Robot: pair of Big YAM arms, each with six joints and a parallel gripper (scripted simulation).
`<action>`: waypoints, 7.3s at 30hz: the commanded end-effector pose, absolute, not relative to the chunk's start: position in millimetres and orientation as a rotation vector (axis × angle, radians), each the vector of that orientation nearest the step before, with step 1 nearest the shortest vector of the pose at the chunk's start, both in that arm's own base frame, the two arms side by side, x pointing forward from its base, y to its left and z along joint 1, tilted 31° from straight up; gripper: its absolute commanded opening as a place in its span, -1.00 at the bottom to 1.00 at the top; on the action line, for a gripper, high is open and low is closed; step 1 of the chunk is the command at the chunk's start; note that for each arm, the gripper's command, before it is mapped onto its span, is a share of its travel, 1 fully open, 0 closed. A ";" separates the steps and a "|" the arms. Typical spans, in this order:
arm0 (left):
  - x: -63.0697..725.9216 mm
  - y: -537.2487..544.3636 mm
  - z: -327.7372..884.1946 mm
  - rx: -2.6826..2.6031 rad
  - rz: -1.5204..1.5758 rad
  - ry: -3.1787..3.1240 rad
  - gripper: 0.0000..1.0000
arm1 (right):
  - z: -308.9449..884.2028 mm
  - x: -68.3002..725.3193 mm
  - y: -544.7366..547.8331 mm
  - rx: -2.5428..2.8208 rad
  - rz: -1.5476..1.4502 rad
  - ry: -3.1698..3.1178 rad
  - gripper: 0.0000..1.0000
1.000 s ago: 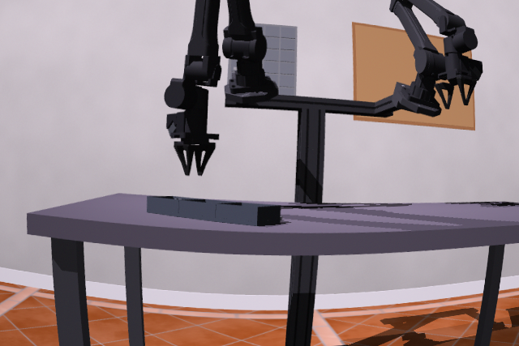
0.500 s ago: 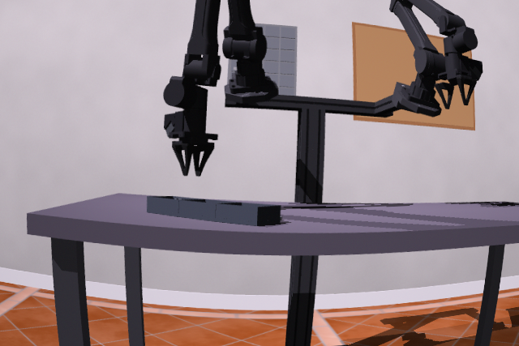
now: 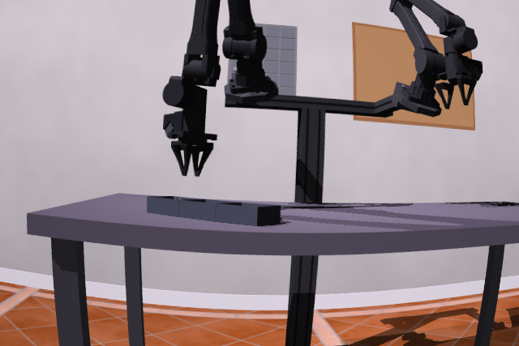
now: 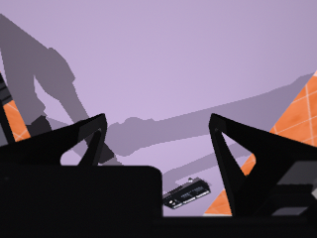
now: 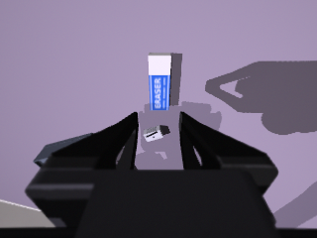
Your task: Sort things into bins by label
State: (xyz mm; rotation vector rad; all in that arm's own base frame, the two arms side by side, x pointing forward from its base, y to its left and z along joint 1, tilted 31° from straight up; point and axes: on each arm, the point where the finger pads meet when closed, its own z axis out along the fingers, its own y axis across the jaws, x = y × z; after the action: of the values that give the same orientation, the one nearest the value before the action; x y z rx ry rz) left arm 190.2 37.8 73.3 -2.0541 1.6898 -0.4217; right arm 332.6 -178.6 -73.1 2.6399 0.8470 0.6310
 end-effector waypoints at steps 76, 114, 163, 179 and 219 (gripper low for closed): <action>186.6 38.6 71.7 -2.078 -0.417 1.677 1.00 | -136.4 364.2 -186.6 2.644 0.625 0.848 -0.64; 186.6 38.6 71.7 -2.078 -0.417 1.677 1.00 | -128.4 355.0 -181.4 2.655 0.619 0.844 -0.64; 186.6 38.6 71.7 -2.078 -0.417 1.677 1.00 | -79.5 358.5 -175.9 2.553 0.611 0.997 -0.64; 186.6 38.6 71.7 -2.078 -0.417 1.677 1.00 | -38.7 430.9 -154.6 2.408 0.559 1.236 -0.64; 186.6 38.6 71.7 -2.078 -0.417 1.677 1.00 | 15.8 548.4 -120.9 2.419 0.552 1.242 -0.64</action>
State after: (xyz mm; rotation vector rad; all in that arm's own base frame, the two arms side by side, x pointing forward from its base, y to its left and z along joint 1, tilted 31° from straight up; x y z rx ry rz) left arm 190.2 37.8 73.3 -2.0541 1.6898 -0.4217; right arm 538.5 -127.1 10.4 2.4196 1.2431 0.5409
